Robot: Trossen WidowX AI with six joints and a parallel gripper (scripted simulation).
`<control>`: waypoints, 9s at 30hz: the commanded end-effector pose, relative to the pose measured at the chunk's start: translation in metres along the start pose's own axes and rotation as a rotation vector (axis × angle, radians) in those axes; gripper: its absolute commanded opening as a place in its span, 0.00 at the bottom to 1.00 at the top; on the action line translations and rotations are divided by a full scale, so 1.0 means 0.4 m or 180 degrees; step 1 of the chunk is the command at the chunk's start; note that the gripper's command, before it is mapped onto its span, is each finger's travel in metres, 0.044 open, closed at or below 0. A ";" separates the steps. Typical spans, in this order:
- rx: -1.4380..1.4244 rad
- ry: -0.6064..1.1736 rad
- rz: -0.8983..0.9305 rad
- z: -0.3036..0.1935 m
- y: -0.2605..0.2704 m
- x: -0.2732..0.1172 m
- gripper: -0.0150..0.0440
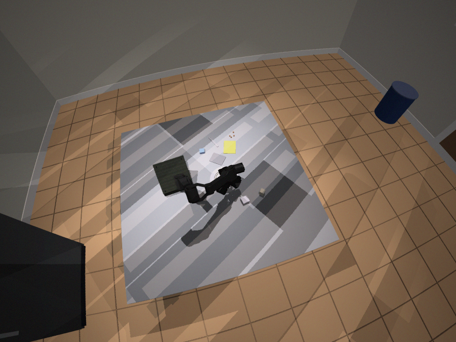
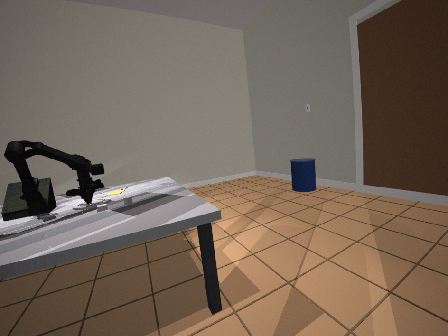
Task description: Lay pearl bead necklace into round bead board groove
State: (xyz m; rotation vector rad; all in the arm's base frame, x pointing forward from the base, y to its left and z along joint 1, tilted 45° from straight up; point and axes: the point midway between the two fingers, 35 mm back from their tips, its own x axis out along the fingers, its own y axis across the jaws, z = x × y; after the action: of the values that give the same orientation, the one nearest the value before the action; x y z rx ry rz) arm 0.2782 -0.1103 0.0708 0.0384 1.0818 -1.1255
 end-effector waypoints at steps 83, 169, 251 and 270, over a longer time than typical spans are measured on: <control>0.0934 -0.0008 0.0003 -0.210 0.002 0.006 0.46; 0.0943 0.0004 0.0000 -0.214 -0.003 0.005 0.88; -0.1075 -0.0012 0.0012 -0.003 -0.002 0.008 0.25; -0.1075 -0.0012 0.0012 -0.003 -0.002 0.008 0.25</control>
State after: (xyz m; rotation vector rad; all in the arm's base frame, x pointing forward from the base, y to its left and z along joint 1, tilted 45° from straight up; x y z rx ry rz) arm 0.2767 -0.1128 0.0681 -0.2297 1.2555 -0.9281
